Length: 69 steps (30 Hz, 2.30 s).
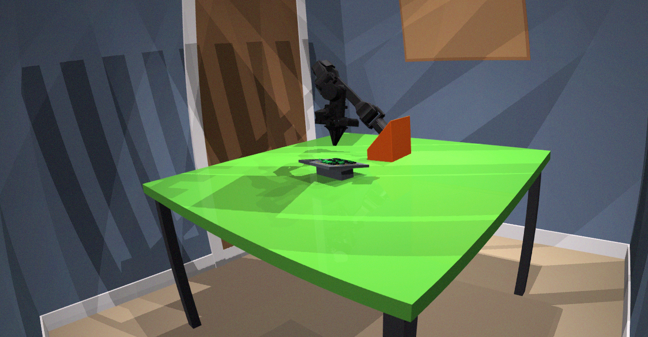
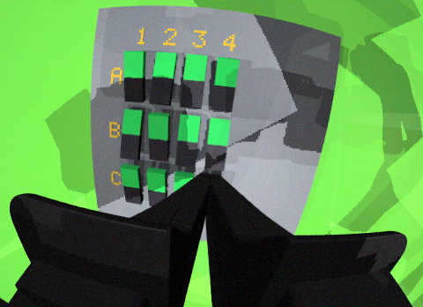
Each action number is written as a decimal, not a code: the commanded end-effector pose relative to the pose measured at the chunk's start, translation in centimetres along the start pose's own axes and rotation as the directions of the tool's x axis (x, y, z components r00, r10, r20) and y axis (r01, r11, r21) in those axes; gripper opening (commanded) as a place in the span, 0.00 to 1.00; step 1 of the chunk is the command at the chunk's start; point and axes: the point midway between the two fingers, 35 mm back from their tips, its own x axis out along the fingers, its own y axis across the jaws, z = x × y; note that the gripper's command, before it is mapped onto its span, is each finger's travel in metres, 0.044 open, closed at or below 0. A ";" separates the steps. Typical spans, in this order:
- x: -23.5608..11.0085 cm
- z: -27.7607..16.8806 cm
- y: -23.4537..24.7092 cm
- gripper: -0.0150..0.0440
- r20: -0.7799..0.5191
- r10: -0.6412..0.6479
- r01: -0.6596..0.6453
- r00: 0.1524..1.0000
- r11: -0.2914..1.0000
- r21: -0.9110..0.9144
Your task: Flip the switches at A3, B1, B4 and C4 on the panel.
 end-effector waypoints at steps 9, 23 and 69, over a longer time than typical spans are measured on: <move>3.1 -0.7 -0.5 0.25 0.000 -0.016 0.016 1.000 1.000 -0.013; 4.5 -0.7 -0.5 0.25 0.000 -0.016 0.016 1.000 1.000 -0.013; 4.9 -0.7 -0.5 0.25 0.000 -0.016 0.016 1.000 1.000 -0.013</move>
